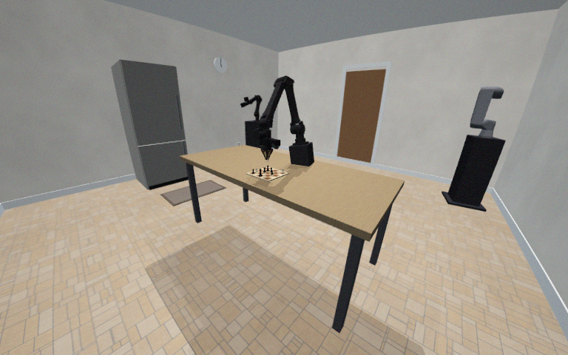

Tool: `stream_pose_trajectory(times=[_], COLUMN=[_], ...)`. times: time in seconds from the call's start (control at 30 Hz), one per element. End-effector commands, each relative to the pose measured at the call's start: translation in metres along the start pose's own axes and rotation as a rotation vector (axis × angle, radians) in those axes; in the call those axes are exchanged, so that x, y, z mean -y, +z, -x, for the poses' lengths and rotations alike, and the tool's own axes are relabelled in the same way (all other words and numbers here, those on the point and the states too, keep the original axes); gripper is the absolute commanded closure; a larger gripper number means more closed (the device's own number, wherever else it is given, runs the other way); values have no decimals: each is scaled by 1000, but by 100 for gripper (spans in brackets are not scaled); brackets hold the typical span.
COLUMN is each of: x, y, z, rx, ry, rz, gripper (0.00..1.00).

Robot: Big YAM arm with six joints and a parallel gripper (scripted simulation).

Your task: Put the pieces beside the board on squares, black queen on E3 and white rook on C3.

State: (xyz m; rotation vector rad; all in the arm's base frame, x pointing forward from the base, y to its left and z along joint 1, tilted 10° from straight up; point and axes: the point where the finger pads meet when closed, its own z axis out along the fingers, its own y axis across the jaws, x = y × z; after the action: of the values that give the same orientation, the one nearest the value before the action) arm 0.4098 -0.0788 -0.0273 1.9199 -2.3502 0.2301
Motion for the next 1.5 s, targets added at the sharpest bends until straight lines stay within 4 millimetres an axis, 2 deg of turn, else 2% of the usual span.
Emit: stream_pose_trajectory(times=[0.0,0.17,0.23,0.27,0.33,0.5,0.67,0.73,0.8,0.83,1.47], x=[0,-1,-1,3,-1,-2,-2,7,7,21,19], y=[15,39,39,41,53,74,86,76,76,70,74], z=[-3,-3,-3,3,-3,-3,1,-3,-3,-3,-3], rx=[5,6,6,7,6,5,6,6,6,7,7], ry=[-7,-7,-7,-20,-7,-7,-15,-5,-5,-2,-3], rz=[1,2,2,-8,1,3,2,-31,-31,-58,-47], gripper=[100,100,100,100,100,100,100,100,100,100,100])
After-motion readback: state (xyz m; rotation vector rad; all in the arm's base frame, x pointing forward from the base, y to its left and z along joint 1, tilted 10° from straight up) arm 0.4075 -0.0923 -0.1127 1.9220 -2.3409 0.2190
